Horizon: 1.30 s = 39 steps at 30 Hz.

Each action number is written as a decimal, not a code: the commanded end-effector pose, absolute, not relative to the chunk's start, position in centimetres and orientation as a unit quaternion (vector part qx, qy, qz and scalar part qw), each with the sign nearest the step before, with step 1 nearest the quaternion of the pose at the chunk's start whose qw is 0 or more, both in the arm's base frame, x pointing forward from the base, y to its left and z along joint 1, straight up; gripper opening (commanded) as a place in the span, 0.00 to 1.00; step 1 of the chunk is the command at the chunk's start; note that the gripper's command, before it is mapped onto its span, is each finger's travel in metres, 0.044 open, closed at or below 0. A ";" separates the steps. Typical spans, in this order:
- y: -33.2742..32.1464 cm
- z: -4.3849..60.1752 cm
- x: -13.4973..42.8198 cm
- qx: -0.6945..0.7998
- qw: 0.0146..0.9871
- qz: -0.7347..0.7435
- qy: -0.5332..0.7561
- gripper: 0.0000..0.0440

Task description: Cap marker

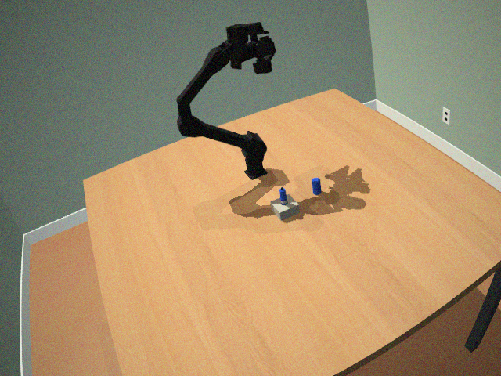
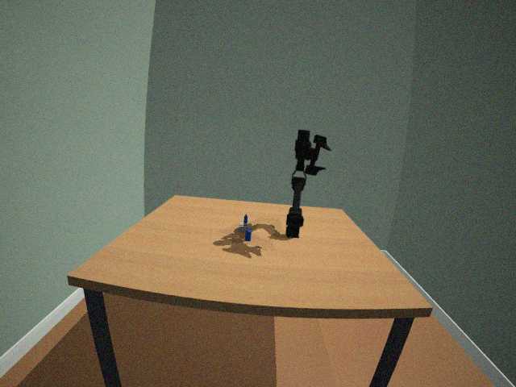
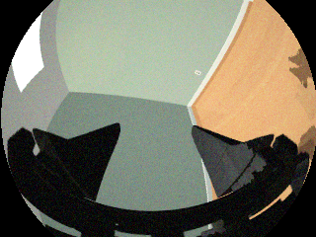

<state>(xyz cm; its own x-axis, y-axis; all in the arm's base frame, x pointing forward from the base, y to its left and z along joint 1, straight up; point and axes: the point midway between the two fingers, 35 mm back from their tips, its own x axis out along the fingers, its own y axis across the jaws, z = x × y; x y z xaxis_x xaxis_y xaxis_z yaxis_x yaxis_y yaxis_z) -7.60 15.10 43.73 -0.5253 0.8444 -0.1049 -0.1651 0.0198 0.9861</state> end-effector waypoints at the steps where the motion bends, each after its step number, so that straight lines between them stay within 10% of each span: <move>1: 15.2 43.5 -7.6 0.283 0.397 0.636 0.598 0.85; 8: 16.0 41.9 -7.2 0.267 0.415 0.613 0.617 0.49; 39: 19.4 35.2 -4.7 0.198 0.478 0.500 0.695 0.66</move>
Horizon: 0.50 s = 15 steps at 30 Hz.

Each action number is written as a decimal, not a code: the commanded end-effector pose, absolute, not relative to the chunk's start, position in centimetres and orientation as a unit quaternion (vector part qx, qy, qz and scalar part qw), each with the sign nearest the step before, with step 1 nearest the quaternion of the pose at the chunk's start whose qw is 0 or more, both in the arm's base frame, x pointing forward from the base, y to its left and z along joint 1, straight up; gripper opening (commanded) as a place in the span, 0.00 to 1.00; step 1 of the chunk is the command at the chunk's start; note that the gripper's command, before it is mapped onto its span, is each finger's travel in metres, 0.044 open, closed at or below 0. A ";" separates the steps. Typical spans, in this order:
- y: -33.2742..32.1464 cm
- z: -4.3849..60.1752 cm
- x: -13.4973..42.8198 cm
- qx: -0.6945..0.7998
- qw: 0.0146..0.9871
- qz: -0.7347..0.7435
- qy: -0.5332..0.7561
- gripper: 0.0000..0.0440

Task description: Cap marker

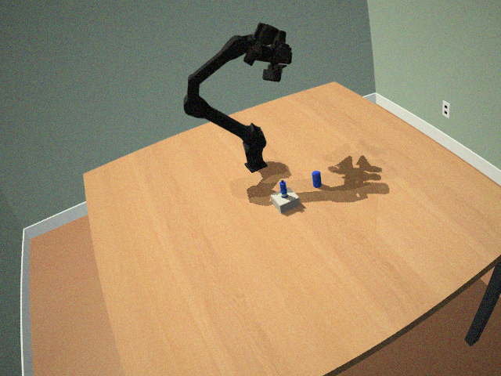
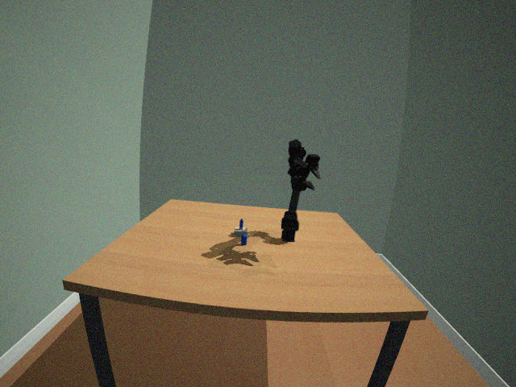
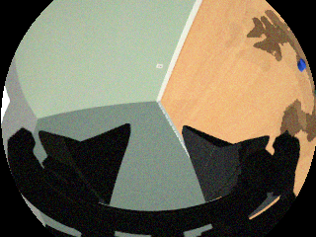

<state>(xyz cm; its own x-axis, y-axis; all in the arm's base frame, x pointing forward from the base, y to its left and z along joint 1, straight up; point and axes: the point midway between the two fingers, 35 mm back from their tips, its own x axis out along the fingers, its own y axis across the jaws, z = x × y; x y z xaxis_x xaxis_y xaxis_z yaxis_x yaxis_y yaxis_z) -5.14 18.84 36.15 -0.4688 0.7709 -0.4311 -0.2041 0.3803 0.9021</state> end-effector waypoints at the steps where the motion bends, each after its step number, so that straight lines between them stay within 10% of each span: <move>1: 19.5 35.0 -4.6 0.196 0.479 0.496 0.697 0.66; 15: 21.0 32.5 -2.7 0.176 0.504 0.442 0.721 0.72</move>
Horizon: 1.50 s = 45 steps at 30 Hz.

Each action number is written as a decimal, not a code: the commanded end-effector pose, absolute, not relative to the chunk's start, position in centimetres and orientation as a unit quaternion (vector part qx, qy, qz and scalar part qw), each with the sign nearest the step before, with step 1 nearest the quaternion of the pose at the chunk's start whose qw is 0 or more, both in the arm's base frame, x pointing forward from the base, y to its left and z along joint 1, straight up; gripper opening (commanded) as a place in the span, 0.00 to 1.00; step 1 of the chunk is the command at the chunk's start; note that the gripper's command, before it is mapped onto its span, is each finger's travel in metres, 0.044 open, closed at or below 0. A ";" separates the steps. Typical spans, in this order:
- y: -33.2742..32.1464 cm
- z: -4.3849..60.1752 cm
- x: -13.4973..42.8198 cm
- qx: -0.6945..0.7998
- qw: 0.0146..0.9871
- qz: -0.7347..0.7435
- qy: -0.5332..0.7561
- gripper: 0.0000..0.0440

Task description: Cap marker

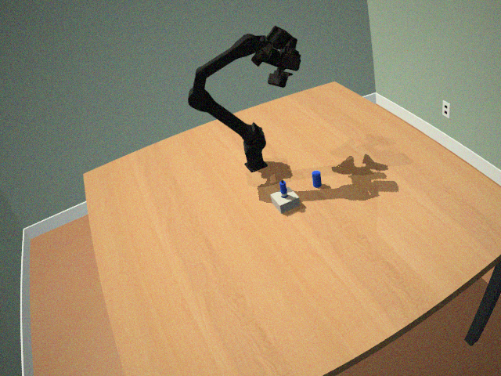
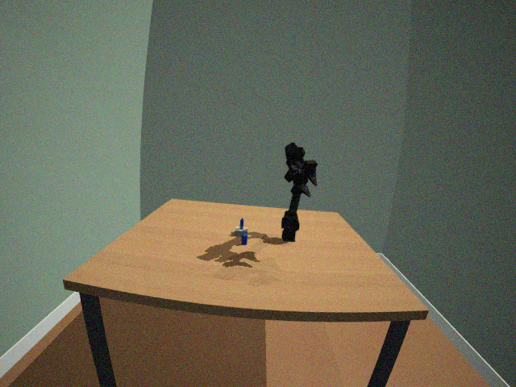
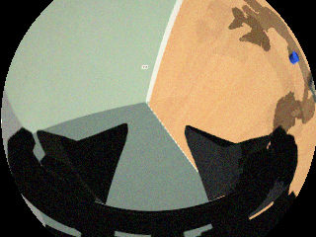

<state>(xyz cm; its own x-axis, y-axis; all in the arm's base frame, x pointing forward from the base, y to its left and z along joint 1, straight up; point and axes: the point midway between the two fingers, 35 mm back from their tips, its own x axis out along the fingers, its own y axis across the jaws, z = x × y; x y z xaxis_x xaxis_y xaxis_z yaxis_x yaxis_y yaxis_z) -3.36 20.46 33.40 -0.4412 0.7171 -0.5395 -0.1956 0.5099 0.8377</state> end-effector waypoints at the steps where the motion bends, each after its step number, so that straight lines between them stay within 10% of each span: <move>1: 21.1 32.4 -2.6 0.174 0.505 0.439 0.722 0.73; 45: 24.1 25.5 6.3 0.135 0.573 0.278 0.759 0.75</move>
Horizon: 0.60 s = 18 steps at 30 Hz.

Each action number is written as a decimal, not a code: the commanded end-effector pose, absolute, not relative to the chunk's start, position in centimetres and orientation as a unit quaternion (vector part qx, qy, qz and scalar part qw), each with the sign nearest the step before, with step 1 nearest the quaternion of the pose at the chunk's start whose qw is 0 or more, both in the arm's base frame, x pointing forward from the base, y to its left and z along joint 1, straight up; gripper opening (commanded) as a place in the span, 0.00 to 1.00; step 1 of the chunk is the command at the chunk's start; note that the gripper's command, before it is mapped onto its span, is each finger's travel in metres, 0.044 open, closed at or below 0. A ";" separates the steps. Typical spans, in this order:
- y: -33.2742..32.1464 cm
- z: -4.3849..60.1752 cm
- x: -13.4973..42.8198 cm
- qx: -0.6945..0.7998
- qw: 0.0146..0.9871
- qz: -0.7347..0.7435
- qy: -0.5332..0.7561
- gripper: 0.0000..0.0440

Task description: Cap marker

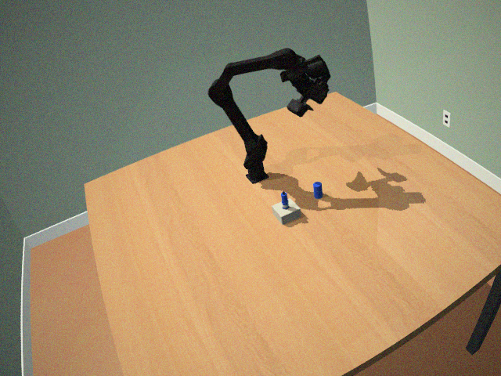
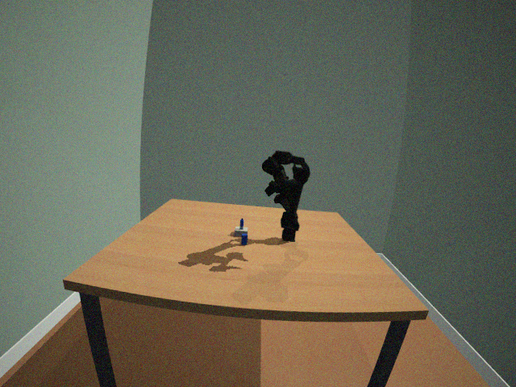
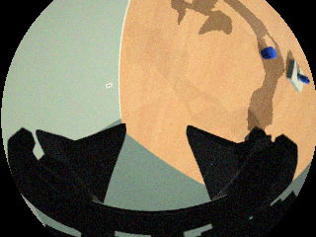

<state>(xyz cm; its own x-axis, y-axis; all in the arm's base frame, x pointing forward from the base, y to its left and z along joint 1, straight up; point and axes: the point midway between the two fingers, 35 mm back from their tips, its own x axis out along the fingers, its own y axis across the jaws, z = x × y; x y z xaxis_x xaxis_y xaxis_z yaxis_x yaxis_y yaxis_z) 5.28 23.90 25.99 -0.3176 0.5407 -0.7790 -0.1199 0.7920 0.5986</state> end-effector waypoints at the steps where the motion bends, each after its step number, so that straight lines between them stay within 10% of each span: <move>1: 24.1 25.4 6.5 0.135 0.575 0.274 0.759 0.75; 18: 24.0 23.1 10.7 0.128 0.596 0.216 0.763 0.75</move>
<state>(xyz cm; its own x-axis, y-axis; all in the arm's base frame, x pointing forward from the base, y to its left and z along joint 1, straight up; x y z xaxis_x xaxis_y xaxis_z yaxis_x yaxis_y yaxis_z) 9.64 23.97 23.49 -0.2674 0.4689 -0.8418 -0.0706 0.8617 0.5024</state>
